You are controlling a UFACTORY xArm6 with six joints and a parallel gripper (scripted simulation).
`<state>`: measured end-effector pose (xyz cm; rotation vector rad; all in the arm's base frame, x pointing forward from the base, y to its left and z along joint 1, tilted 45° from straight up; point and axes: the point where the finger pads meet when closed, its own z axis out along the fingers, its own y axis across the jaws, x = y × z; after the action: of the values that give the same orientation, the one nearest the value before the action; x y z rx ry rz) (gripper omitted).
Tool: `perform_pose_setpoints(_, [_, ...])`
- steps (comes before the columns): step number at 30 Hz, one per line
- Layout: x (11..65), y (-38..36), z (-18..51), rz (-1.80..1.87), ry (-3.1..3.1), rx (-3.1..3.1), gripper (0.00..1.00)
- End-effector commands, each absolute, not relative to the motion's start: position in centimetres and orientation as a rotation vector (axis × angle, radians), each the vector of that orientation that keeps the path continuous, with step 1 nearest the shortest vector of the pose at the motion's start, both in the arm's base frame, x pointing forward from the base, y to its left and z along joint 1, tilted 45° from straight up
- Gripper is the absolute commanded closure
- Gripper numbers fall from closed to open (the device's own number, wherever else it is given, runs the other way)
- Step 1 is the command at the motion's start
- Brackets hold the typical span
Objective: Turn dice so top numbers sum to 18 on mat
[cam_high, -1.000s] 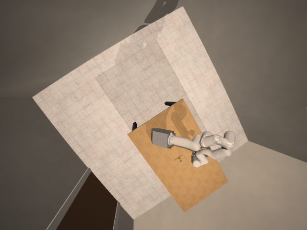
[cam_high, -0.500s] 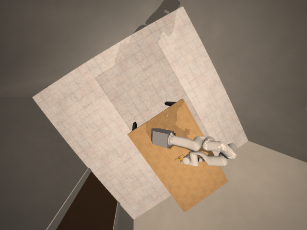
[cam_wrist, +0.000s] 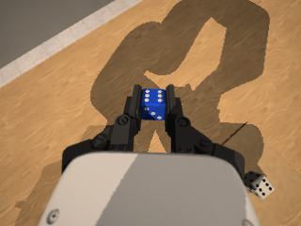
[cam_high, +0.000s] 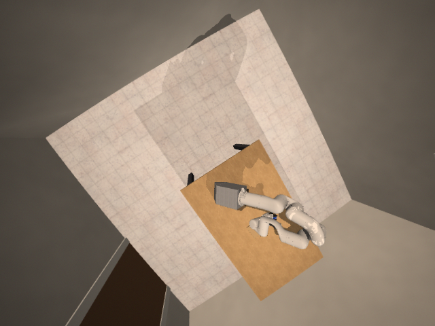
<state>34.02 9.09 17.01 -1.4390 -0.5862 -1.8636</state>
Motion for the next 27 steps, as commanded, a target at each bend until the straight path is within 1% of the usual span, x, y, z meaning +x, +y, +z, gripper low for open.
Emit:
perform_pose_setpoints(1, [34.1,9.1,17.0,-1.873,-0.590,-1.414,0.79])
perform_pose_setpoints(14, [34.8,10.1,15.8,-1.873,-0.591,-1.414,0.79])
perform_pose_setpoints(27, [36.7,12.6,12.7,-1.873,-0.591,-1.414,0.79])
